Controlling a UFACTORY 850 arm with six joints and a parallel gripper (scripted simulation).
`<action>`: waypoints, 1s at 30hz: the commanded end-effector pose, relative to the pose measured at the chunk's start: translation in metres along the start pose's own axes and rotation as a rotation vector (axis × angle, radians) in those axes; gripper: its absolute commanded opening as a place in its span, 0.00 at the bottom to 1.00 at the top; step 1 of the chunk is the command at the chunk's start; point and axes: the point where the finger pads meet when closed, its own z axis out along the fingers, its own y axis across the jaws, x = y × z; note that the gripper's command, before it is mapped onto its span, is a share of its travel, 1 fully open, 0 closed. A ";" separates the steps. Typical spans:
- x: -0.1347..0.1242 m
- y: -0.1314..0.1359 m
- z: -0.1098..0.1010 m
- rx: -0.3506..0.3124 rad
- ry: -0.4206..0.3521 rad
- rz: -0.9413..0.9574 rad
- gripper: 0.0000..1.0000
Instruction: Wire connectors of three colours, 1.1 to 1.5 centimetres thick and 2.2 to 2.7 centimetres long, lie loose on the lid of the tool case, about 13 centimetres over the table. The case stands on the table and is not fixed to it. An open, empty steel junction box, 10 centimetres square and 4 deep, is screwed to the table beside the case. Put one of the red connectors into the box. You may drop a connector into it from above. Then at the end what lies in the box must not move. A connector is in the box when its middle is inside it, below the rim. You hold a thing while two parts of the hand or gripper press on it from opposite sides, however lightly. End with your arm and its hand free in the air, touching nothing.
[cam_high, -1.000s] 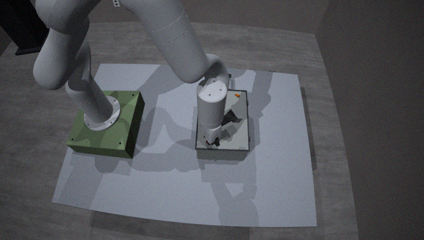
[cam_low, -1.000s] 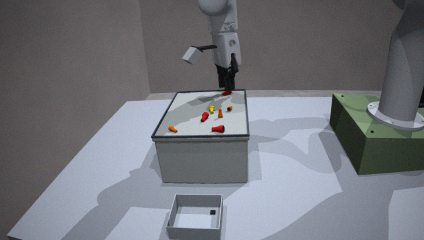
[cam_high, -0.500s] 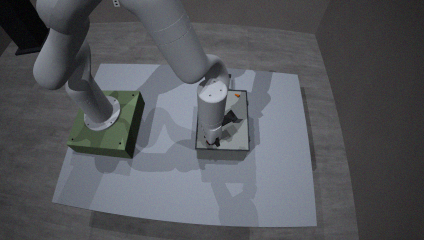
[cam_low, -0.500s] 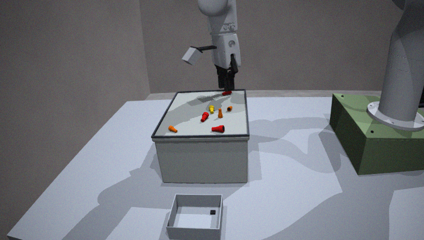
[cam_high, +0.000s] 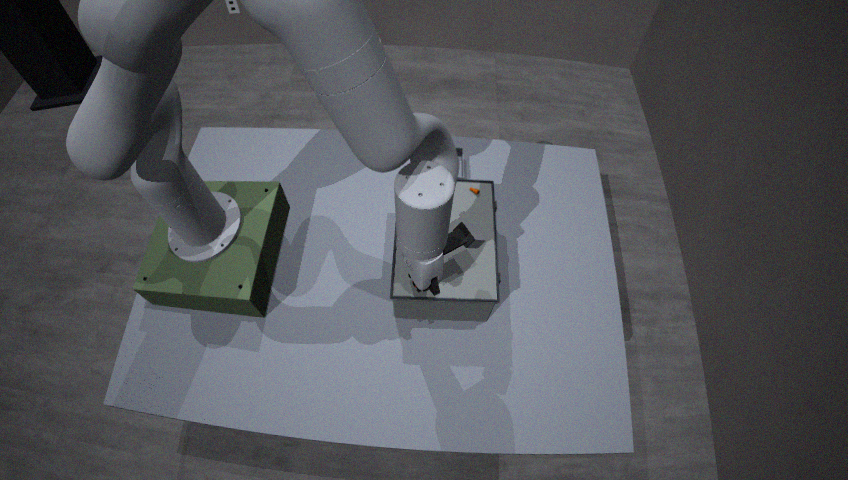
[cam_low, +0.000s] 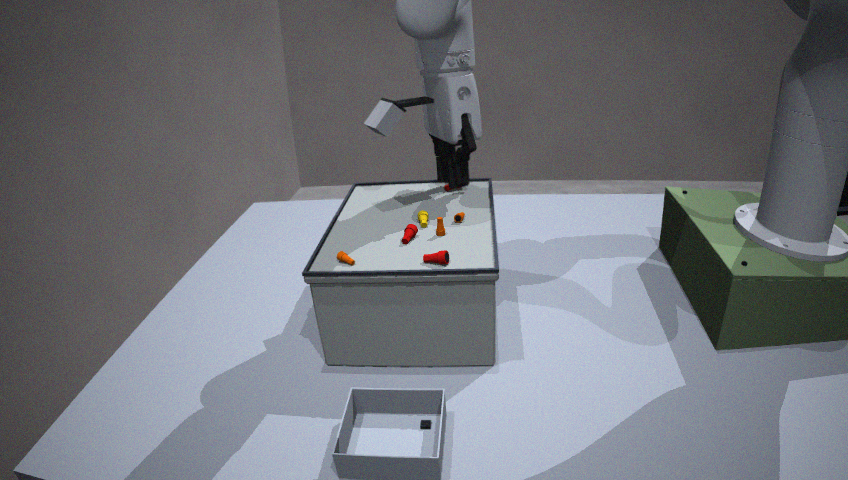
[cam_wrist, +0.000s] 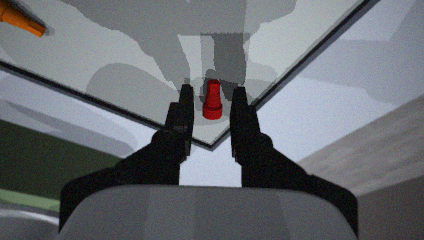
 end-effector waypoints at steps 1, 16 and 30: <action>0.001 0.001 0.009 -0.001 0.001 0.000 0.30; 0.001 0.001 0.009 -0.001 0.001 0.000 0.02; 0.001 0.001 0.009 -0.001 0.001 0.000 0.02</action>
